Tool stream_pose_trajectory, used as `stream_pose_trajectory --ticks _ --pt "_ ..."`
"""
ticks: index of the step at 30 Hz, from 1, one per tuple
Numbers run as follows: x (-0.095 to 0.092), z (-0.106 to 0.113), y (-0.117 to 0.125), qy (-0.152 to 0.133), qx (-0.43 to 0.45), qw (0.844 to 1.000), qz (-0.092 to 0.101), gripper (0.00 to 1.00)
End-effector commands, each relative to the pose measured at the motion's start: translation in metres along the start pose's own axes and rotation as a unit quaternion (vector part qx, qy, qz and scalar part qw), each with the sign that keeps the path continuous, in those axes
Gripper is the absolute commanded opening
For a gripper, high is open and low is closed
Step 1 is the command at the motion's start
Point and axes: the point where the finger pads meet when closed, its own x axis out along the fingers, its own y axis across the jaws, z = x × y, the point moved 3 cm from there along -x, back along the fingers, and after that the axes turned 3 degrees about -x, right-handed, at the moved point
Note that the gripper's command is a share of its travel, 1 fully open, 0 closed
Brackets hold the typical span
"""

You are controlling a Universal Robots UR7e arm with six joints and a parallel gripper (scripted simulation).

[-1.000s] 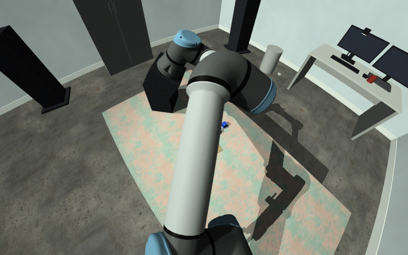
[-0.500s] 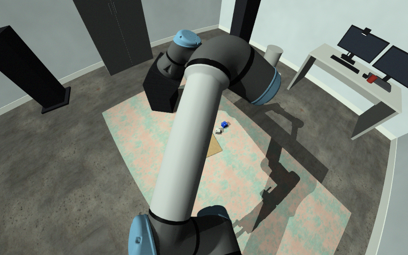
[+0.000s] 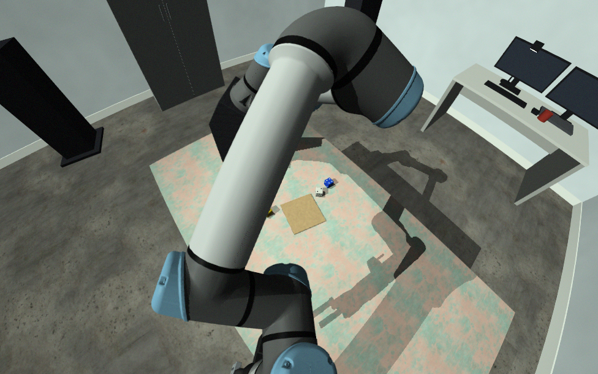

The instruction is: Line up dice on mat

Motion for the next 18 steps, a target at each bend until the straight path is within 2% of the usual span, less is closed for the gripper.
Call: stream_pose_trajectory --ticks 1,14,16,18 --pt "-0.004 -0.022 -0.018 0.015 -0.008 1.000 0.005 1.00" --pt "-0.025 -0.139 -0.082 0.078 -0.036 0.996 0.038 1.00" --pt "-0.025 -0.139 -0.082 0.078 -0.036 0.996 0.038 1.00" --pt "-0.030 -0.159 -0.089 0.087 -0.039 0.994 0.045 1.00"
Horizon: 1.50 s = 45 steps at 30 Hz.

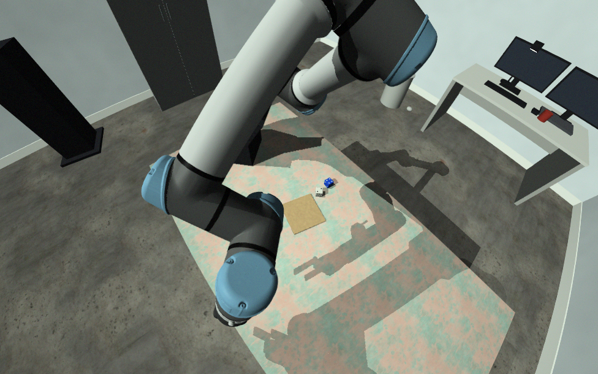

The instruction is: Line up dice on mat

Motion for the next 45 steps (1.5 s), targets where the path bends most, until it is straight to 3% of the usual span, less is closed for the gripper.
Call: stream_pose_trajectory --ticks 1,13,15,27,30,32,45 --pt "-0.004 -0.039 -0.011 0.015 -0.008 1.000 0.013 1.00" --pt "-0.014 -0.166 -0.028 0.054 -0.025 0.996 0.060 1.00" --pt "-0.014 -0.166 -0.028 0.054 -0.025 0.996 0.060 1.00" --pt "-0.023 -0.269 -0.023 0.075 -0.035 0.991 0.103 1.00" --pt "-0.025 -0.289 -0.020 0.078 -0.037 0.990 0.112 1.00" --pt "-0.025 -0.289 -0.020 0.078 -0.037 0.990 0.112 1.00" --pt "-0.030 -0.341 -0.010 0.083 -0.040 0.986 0.135 1.00"
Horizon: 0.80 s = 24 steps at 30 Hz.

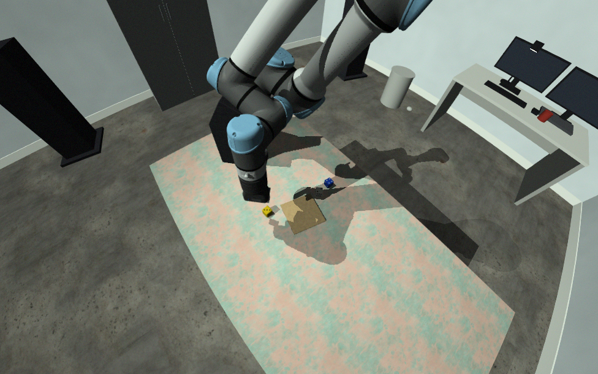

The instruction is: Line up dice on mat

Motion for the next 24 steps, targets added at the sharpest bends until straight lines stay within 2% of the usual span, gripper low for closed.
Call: stream_pose_trajectory --ticks 1,24 --pt "0.0016 -0.0126 0.0039 0.000 -0.001 1.000 0.006 1.00" --pt "0.0029 -0.0209 0.0065 0.001 -0.002 1.000 0.010 1.00"
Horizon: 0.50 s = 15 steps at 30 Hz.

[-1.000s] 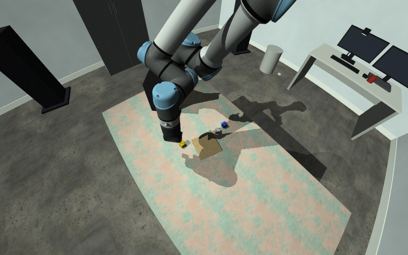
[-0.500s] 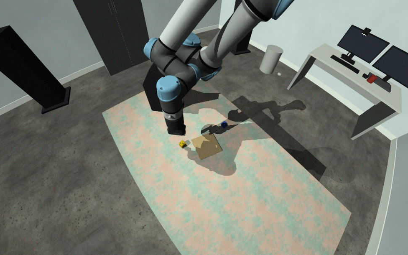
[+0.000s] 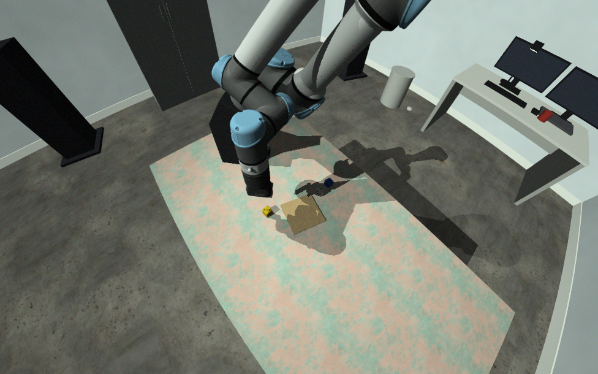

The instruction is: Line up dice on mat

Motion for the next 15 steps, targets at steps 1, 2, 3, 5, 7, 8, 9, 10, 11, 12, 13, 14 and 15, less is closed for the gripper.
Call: stream_pose_trajectory --ticks 1,2,3,5,7,8,9,10,11,12,13,14,15 --pt "-0.0002 0.0003 -0.0001 0.000 0.000 1.000 0.000 1.00" --pt "-0.0002 0.0003 -0.0001 0.000 0.000 1.000 0.000 1.00" --pt "-0.0002 0.0003 -0.0001 0.000 0.000 1.000 0.000 1.00" --pt "-0.0002 0.0003 -0.0001 0.000 0.000 1.000 0.000 1.00" --pt "0.0001 0.0003 -0.0001 0.000 0.000 1.000 0.000 1.00" --pt "0.0004 0.0003 -0.0001 0.000 0.000 1.000 0.000 1.00" --pt "0.0009 0.0003 -0.0001 0.000 0.000 1.000 0.000 1.00" --pt "0.0015 0.0003 -0.0001 0.000 0.000 1.000 0.000 1.00" --pt "0.0023 0.0003 -0.0001 -0.001 0.000 1.000 0.000 1.00" --pt "0.0032 0.0003 -0.0001 -0.001 0.000 1.000 0.000 1.00" --pt "0.0032 0.0003 -0.0001 -0.001 0.000 1.000 0.000 1.00" --pt "0.0032 0.0003 -0.0001 -0.001 0.000 1.000 0.000 1.00" --pt "0.0044 0.0002 -0.0001 -0.001 0.000 1.000 0.000 1.00"
